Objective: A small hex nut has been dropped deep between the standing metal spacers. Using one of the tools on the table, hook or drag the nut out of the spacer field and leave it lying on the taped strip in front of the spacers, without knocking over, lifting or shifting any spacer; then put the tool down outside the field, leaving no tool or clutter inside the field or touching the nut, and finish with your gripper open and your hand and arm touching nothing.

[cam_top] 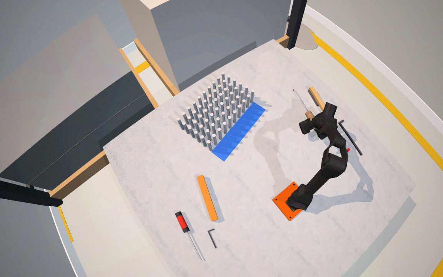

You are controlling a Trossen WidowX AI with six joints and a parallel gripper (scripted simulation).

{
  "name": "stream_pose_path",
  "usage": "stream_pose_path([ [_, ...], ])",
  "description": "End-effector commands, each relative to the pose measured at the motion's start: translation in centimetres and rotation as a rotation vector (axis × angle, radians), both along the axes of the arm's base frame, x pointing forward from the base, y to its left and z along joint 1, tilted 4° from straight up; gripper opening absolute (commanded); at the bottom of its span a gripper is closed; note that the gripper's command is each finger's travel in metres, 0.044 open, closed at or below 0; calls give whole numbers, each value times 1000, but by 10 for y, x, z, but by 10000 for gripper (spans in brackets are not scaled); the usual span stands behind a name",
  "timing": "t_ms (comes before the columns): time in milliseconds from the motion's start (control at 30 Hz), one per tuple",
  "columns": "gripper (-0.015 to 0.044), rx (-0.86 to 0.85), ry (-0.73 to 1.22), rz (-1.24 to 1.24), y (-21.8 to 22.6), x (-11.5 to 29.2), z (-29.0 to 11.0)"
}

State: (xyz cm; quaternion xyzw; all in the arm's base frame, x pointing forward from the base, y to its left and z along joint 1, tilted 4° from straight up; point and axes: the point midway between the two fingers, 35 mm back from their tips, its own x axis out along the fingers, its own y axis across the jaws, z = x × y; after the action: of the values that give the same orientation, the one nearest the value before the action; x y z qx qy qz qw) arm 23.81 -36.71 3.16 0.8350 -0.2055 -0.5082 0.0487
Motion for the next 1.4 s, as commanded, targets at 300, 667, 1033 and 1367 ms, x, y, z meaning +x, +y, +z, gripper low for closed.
stream_pose_path([
  [300,0,-28,-17,0,-9,11,89],
  [667,0,-28,-17,-1,3,8,158],
  [1033,0,-28,-17,-1,4,8,162],
  [1367,0,-24,-17,46,25,17,165],
])
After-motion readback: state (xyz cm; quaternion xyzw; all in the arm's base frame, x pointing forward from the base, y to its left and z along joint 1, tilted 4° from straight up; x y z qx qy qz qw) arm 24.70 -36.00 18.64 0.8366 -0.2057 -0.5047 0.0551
